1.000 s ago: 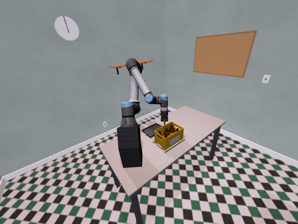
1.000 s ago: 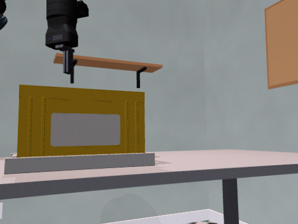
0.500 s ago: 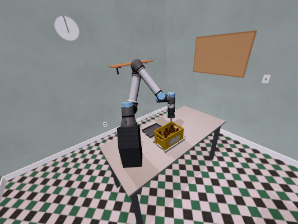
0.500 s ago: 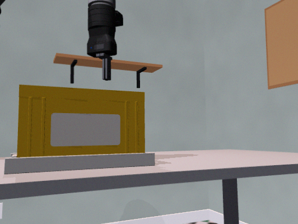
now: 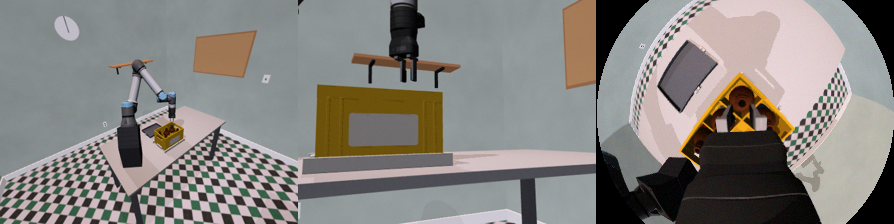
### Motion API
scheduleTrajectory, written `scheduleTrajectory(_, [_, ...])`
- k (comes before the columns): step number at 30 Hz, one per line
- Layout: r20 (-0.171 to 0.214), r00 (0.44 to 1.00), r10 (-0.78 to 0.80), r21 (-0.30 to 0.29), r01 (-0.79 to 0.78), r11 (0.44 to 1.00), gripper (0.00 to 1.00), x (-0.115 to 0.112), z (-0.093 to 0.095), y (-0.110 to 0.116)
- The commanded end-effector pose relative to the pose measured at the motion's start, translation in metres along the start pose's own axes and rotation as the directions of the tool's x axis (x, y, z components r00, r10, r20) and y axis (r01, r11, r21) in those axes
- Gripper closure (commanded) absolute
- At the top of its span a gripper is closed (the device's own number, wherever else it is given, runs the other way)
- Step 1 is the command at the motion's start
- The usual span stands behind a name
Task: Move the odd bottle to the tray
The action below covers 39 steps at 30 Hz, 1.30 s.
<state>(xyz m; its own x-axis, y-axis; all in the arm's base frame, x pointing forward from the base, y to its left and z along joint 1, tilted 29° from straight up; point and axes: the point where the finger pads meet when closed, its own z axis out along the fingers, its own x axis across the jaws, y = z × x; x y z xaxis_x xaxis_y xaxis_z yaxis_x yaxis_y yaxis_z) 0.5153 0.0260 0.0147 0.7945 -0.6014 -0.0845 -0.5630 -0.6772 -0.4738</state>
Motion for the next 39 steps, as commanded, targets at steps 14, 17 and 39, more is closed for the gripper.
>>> scheduleTrajectory(14, [-0.001,1.0,0.0,0.0,0.0,1.0,0.0,0.0006,-0.0003,-0.0003])
scheduleTrajectory(17, [-0.001,1.0,0.0,0.0,0.0,1.0,0.0,0.0006,-0.0003,-0.0003])
scheduleTrajectory(39, [-0.001,1.0,0.0,0.0,0.0,1.0,0.0,0.0007,0.0029,-0.0003])
